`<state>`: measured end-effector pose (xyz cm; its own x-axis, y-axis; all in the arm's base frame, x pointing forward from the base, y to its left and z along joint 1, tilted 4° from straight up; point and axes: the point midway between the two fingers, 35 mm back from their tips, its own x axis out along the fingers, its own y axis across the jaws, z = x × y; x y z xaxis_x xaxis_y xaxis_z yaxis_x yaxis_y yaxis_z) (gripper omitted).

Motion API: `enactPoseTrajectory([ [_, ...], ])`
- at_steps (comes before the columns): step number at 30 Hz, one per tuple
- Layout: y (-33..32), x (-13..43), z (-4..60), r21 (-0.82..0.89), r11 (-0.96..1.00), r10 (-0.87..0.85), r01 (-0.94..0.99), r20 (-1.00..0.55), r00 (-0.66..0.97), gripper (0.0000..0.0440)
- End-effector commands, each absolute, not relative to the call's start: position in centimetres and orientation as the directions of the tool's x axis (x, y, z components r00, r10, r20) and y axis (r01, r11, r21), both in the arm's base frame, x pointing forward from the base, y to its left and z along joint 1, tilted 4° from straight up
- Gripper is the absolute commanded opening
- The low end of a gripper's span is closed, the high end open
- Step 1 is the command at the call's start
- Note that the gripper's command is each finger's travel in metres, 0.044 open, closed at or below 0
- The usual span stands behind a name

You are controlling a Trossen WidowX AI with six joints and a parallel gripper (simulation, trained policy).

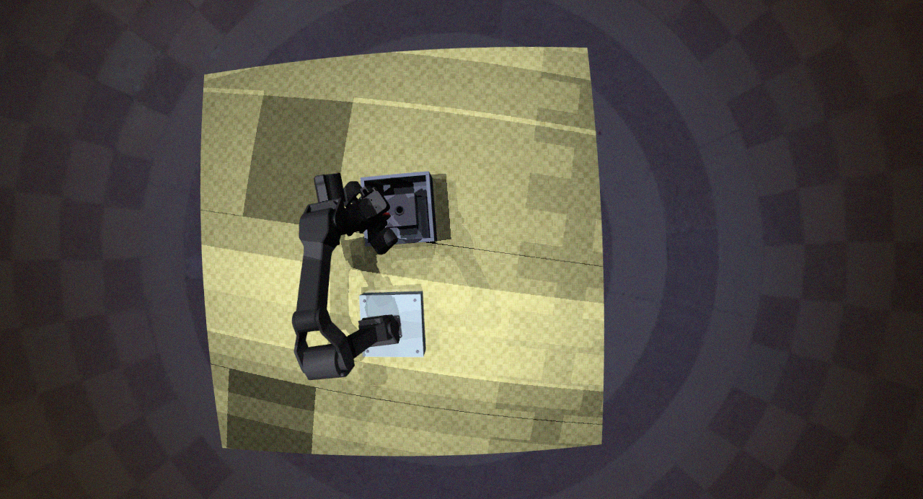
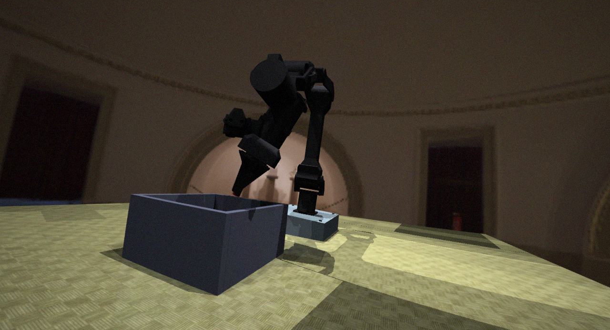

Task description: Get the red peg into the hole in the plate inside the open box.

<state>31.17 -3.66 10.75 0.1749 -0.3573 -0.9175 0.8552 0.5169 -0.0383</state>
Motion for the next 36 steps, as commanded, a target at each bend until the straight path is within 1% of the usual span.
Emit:
enactPoseTrajectory([
  [1, -4.8, 32.0, 9.7, -0.041, 0.536, -0.337, 0.843, -0.926, 0.170, 0.0001],
  [13, -6.3, 33.1, 6.6, -0.048, 0.629, -0.263, 0.776, -0.952, 0.155, 0.0004],
  [15, -6.3, 33.0, 6.0, -0.052, 0.644, -0.248, 0.763, -0.958, 0.144, 0.0030],
  [21, -6.5, 33.2, 4.6, -0.054, 0.667, -0.212, 0.743, -0.970, 0.119, 0.0169],
  [28, -7.2, 33.8, 5.4, -0.065, 0.706, -0.196, 0.705, -0.975, 0.107, 0.0177],
  [32, -7.5, 34.8, 6.4, -0.057, 0.717, -0.189, 0.694, -0.975, 0.116, 0.0191],
  [36, -7.4, 35.9, 6.8, -0.038, 0.715, -0.165, 0.698, -0.979, 0.116, 0.0296],
])
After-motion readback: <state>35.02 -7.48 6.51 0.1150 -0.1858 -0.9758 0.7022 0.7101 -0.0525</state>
